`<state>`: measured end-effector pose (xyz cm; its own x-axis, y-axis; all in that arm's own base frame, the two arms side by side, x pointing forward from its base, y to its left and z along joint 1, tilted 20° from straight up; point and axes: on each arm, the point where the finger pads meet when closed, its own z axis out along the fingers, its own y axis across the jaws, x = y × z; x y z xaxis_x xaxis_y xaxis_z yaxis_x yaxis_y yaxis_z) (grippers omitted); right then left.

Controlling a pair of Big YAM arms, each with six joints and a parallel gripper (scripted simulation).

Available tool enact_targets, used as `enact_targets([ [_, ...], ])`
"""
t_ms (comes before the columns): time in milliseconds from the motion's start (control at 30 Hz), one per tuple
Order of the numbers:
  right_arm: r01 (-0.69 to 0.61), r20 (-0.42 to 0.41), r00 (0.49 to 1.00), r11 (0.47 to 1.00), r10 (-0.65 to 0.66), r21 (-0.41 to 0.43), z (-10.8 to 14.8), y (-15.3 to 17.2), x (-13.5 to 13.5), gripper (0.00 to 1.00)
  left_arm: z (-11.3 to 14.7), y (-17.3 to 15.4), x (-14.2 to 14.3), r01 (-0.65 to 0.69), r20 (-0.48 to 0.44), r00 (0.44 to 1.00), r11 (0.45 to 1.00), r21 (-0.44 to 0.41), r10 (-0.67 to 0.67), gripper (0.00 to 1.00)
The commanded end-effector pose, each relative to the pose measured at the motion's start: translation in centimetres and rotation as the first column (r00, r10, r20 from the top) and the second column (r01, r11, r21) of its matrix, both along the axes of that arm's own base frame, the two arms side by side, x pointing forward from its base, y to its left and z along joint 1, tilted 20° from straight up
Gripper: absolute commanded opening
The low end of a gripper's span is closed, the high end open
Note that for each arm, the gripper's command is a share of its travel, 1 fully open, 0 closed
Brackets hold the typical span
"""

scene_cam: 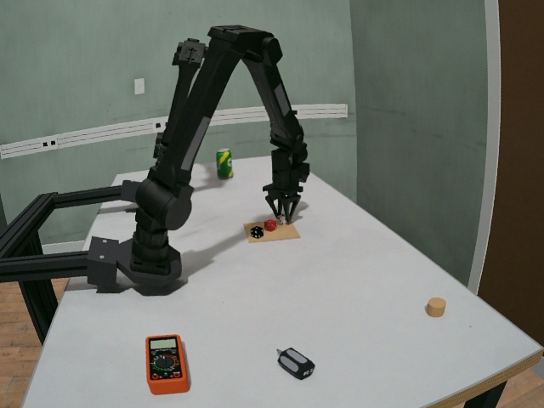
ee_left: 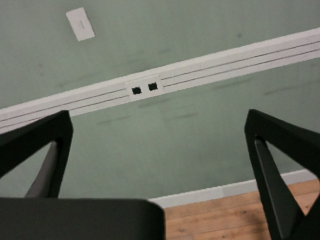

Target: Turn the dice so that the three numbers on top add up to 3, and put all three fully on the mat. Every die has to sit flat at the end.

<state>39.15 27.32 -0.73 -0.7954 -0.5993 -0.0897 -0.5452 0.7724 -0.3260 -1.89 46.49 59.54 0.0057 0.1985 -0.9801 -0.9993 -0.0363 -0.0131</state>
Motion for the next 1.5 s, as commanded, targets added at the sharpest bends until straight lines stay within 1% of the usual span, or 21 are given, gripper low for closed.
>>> enact_targets([
  [0,-0.012,0.044,0.999,0.999,0.010,0.045,3.8,2.7,0.7,0.39,0.3,-0.6,-0.6,-0.019,-0.013,1.000,1.000,0.004,0.019,1.00],
  [267,-0.012,0.044,0.999,0.999,0.010,0.046,8.0,3.4,-0.6,0.39,0.3,-0.6,-0.6,-0.019,-0.013,1.000,1.000,0.004,0.019,1.00],
  [400,-0.012,0.045,0.999,0.999,0.010,0.047,9.6,3.7,-1.1,0.39,0.3,-0.6,-0.6,-0.019,-0.013,1.000,1.000,0.004,0.019,1.00],
  [467,-0.012,0.045,0.999,0.999,0.010,0.047,9.6,3.7,-1.1,0.39,0.3,-0.6,-0.6,-0.019,-0.013,1.000,1.000,0.004,0.019,1.00],
  [500,-0.007,0.018,1.000,1.000,0.007,0.020,8.0,3.5,-1.2,0.39,0.3,-0.6,-0.6,-0.019,-0.013,1.000,1.000,0.004,0.019,1.00],
  [533,-0.008,0.018,1.000,1.000,0.007,0.020,8.2,3.6,-1.2,0.39,0.3,-0.6,-0.6,-0.019,-0.013,1.000,1.000,0.004,0.019,1.00],
  [567,-0.010,-0.001,1.000,1.000,0.010,0.000,7.4,2.8,-2.2,0.39,0.3,-0.6,-0.6,-0.019,-0.013,1.000,1.000,0.004,0.019,1.00],
  [700,-0.011,0.017,1.000,1.000,0.011,0.019,8.6,3.3,-1.8,0.39,0.3,-0.6,-0.6,-0.019,-0.013,1.000,1.000,0.004,0.019,1.00],
  [733,-0.012,0.017,1.000,1.000,0.011,0.018,8.6,3.3,-1.8,1.00,0.3,-0.6,-0.6,-0.019,-0.013,1.000,1.000,0.004,0.019,1.00],
  [1400,-0.015,0.015,1.000,1.000,0.015,0.016,8.7,3.3,-1.9,1.00,0.3,-0.6,-0.6,-0.019,-0.013,1.000,1.000,0.004,0.019,1.00],
  [1467,-0.013,0.026,1.000,1.000,0.012,0.028,9.3,3.6,-1.6,1.00,0.3,-0.6,-0.6,-0.019,-0.013,1.000,1.000,0.004,0.019,1.00],
])
